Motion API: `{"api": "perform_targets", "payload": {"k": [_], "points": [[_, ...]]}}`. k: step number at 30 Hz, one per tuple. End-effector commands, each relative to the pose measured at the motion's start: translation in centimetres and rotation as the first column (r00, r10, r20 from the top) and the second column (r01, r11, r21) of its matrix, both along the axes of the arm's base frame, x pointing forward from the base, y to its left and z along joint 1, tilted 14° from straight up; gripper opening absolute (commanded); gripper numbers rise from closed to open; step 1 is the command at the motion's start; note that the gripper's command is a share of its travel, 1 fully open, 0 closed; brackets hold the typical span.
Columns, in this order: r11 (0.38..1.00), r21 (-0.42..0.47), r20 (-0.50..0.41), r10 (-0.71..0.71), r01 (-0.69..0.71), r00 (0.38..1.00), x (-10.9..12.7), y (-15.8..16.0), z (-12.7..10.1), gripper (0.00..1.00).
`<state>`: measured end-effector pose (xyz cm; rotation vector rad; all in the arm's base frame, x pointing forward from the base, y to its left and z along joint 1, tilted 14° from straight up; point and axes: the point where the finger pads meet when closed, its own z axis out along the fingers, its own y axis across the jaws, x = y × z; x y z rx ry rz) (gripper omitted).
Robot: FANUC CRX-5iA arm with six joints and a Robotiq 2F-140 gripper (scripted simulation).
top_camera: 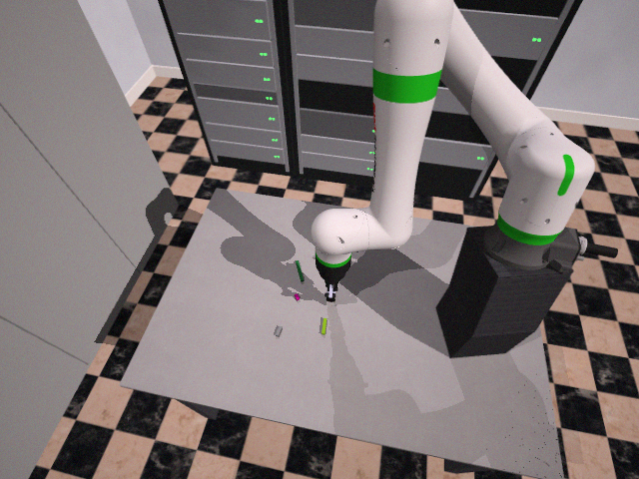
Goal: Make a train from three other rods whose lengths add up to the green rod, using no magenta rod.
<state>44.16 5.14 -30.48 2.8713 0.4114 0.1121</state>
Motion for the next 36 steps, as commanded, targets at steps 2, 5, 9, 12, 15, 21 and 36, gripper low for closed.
{"api": "perform_targets", "payload": {"k": [2, 5, 9, 12, 15, 21, 36], "points": [[1.000, 0.000, 0.001, 0.000, 0.000, 1.000, 0.04, -0.06, -0.30, 0.03], [1.000, 0.000, 0.001, 0.000, 0.000, 1.000, 0.07, -0.12, -0.56, 0.03], [1.000, 0.000, 0.001, 0.000, 0.000, 1.000, 0.10, -0.18, -0.82, 0.03], [1.000, 0.000, 0.001, 0.000, 0.000, 1.000, 0.11, -0.19, -0.89, 0.03], [1.000, 0.000, 0.001, 0.000, 0.000, 1.000, 0.11, -0.19, -0.90, 0.03], [1.000, 0.000, 0.001, 0.000, 0.000, 1.000, 0.11, -0.19, -0.90, 0.03], [1.000, 0.000, 0.001, 0.000, 0.000, 1.000, 0.11, -0.19, -0.90, 0.03]]}}
